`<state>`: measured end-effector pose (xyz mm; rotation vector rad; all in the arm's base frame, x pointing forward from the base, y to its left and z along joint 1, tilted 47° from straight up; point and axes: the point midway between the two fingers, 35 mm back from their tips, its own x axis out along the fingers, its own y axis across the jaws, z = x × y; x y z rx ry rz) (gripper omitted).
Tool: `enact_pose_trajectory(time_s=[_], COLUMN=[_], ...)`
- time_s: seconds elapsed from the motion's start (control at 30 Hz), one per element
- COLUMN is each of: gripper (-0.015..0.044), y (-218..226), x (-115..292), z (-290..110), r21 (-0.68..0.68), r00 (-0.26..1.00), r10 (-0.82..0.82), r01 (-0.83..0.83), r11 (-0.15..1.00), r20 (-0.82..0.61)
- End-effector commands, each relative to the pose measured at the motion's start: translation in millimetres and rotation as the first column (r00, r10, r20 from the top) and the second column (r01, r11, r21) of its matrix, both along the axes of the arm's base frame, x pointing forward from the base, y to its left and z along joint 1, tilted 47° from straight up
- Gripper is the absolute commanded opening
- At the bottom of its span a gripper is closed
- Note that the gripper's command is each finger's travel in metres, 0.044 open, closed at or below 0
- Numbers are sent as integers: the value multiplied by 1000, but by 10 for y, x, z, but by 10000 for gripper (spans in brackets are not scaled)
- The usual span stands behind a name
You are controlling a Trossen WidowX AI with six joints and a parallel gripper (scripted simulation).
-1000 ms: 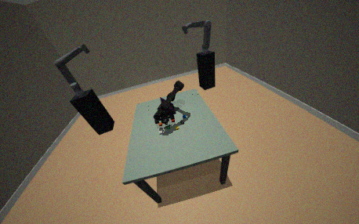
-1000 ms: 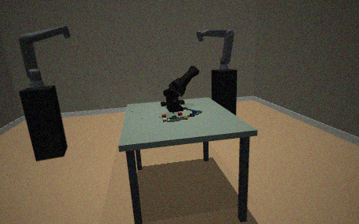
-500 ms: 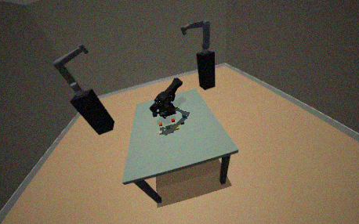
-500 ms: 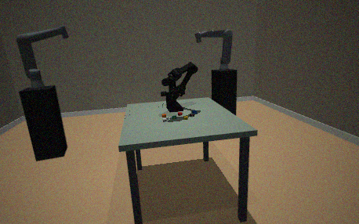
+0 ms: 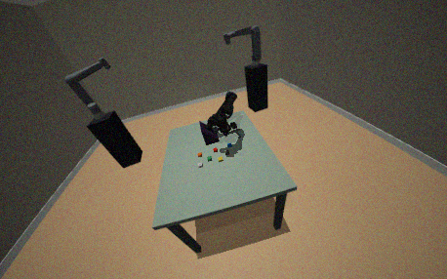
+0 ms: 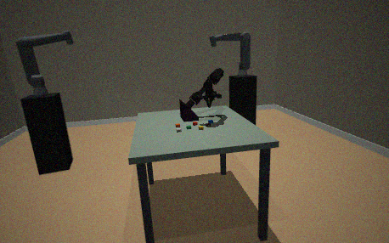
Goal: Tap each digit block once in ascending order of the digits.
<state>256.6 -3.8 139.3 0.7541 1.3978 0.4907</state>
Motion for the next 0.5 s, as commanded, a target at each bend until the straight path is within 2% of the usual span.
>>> enact_pose_trajectory(time_s=[0.0, 0.23, 0.47], gripper=[20, 20, 20], y=[235, 249, 805], x=[-186, -180, -83], z=[145, 129, -385], r21=[16, 16, 18], r00=[1000, 1000, 1000], r10=[-4, -5, -4], r01=[5, 5, 5], r11=[1000, 1000, 1000], r20=[-12, -12, -10])
